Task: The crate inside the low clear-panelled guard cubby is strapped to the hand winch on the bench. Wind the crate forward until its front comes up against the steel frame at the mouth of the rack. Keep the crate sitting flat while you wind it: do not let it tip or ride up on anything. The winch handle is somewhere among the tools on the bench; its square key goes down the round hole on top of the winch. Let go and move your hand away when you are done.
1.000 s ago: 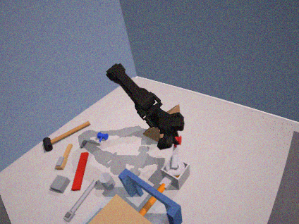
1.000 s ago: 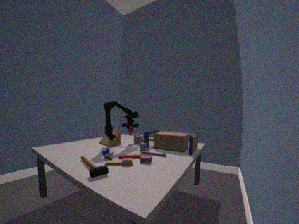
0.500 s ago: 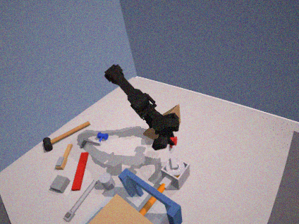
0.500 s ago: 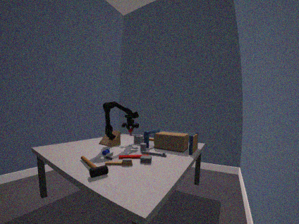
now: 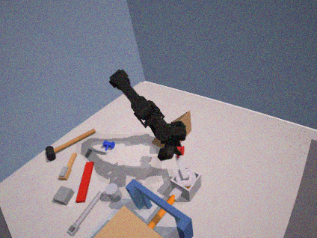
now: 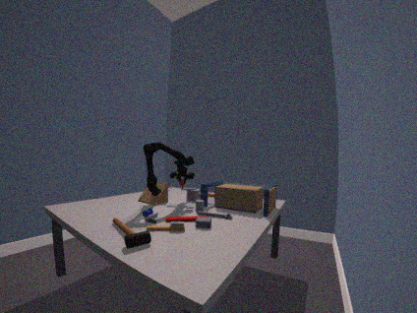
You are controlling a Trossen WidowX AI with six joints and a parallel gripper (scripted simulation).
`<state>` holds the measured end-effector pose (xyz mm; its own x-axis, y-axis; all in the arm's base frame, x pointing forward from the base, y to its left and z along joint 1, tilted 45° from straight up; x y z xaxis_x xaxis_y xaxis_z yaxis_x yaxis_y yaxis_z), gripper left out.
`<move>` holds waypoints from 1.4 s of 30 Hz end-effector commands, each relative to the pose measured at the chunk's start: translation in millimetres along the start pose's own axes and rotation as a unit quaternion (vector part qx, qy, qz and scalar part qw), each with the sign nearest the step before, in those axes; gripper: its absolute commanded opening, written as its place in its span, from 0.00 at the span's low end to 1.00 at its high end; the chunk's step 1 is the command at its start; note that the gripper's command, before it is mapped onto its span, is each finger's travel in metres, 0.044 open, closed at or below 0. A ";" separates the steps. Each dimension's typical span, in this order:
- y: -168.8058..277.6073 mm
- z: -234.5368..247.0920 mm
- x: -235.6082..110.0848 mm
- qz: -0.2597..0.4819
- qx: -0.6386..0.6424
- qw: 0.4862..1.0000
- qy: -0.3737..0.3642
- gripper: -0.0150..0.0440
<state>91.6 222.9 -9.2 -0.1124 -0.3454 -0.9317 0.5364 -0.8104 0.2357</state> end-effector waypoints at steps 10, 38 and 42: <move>21.6 -15.8 -6.9 0.019 0.010 1.000 0.010 0.25; 40.3 -43.7 -16.2 0.020 0.010 1.000 0.011 0.25; 42.2 -48.2 -17.2 0.020 0.010 1.000 0.011 0.25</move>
<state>140.1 218.1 4.4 -0.1159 -0.3550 -0.9276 0.5357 -0.8088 0.2427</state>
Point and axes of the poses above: the point midway between the two fingers, 35 mm back from their tips, its own x axis out along the fingers, its own z axis across the jaws, y = z × x, the point moved 5 cm from there along -x, back along the fingers, and after that the axes turned 2 degrees about -x, right-handed, at the moved point
